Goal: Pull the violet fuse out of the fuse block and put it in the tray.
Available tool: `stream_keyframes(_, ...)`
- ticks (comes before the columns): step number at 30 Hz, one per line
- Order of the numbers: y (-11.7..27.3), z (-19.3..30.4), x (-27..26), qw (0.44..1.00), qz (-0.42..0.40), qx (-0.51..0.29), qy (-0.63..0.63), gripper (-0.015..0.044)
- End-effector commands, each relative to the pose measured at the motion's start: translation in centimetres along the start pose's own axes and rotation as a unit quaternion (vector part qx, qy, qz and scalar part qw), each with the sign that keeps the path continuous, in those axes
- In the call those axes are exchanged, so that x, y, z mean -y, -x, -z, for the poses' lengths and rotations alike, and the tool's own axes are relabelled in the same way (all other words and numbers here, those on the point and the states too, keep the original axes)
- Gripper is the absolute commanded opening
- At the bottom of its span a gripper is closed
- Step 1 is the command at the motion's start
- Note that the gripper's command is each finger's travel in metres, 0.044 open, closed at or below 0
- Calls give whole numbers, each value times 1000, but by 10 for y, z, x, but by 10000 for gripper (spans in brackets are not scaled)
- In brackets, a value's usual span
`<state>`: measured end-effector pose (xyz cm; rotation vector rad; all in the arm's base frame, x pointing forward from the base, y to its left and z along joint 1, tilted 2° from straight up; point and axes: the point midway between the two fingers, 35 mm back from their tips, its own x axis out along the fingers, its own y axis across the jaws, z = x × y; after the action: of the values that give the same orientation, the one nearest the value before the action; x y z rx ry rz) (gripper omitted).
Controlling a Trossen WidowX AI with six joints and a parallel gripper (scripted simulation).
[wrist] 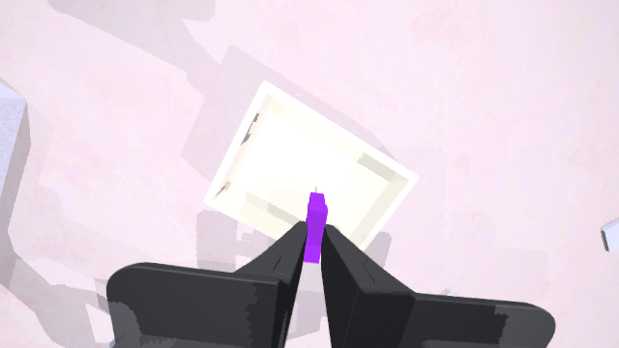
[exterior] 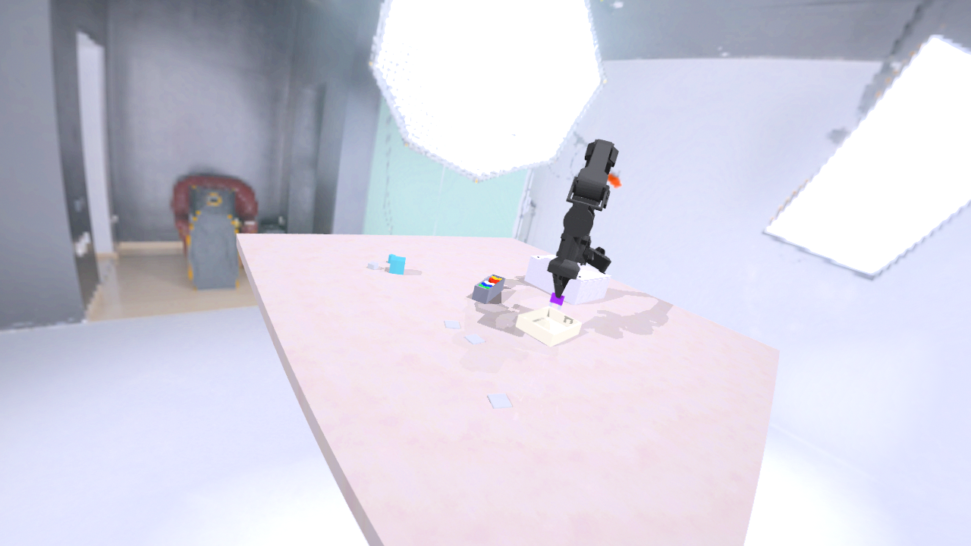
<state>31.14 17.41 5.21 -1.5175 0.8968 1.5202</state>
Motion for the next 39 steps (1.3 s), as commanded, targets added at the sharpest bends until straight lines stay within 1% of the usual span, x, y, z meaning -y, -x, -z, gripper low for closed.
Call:
stream_keyframes(1, -8, 0, -1, 1000, -2, -3, -3, 0)
stream_keyframes(17, -33, 0, -2, 1000, -2, -2, -3, 0)
stream_keyframes(22, -34, 0, -2, 1000, -2, -2, -3, 0)
stream_keyframes(34, -31, 0, 0, 1000, 0, 0, 0, 315)
stream_keyframes(35, -29, 0, 0, 1000, -1, 0, 0, 330)
stream_keyframes(38, 3, 0, -1, 1000, -2, -2, -3, 330)
stream_keyframes(39, 6, 0, -1, 1000, -2, -3, -3, 330)
